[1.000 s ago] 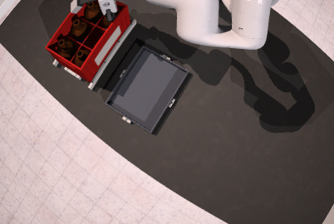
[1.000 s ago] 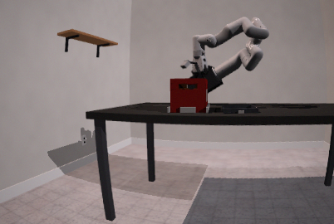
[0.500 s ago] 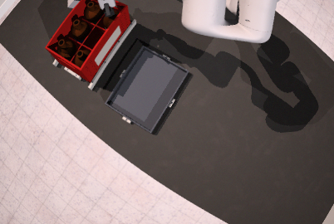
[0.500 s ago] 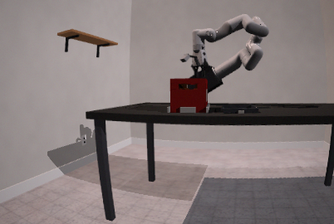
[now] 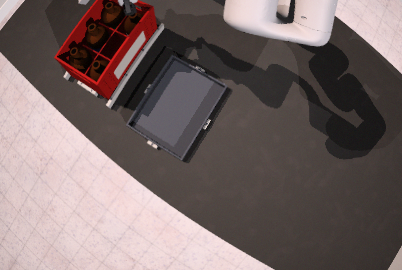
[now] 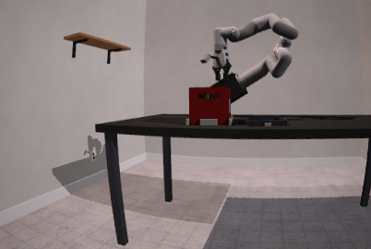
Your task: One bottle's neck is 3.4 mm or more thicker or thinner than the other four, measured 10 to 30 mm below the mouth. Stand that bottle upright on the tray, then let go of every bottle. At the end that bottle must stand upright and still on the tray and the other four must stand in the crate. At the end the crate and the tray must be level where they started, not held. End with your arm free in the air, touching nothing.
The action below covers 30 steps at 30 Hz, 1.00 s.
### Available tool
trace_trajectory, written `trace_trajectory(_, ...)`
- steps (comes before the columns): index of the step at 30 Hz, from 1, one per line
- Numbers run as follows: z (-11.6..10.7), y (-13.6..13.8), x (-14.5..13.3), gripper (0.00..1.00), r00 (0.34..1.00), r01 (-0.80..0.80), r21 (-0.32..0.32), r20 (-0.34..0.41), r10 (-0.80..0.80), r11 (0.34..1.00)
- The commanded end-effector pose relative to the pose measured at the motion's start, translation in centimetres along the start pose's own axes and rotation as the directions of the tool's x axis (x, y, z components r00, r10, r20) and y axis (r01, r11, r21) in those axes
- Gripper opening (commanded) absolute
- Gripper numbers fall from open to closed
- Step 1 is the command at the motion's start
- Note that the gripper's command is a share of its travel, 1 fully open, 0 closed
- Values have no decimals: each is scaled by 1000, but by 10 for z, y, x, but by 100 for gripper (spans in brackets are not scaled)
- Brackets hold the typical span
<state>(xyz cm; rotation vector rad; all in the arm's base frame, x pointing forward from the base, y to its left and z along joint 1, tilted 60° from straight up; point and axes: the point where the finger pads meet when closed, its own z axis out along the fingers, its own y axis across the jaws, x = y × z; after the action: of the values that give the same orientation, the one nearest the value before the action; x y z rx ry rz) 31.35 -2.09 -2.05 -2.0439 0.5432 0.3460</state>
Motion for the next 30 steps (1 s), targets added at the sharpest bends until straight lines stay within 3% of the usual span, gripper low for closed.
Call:
trace_trajectory(1,-4,0,1,65,1000,1,0,-3,-1,1000)
trace_trajectory(2,-4,0,1,0,1000,1,0,-3,-1,1000)
trace_trajectory(30,-4,0,1,0,1000,1,0,-3,-1,1000)
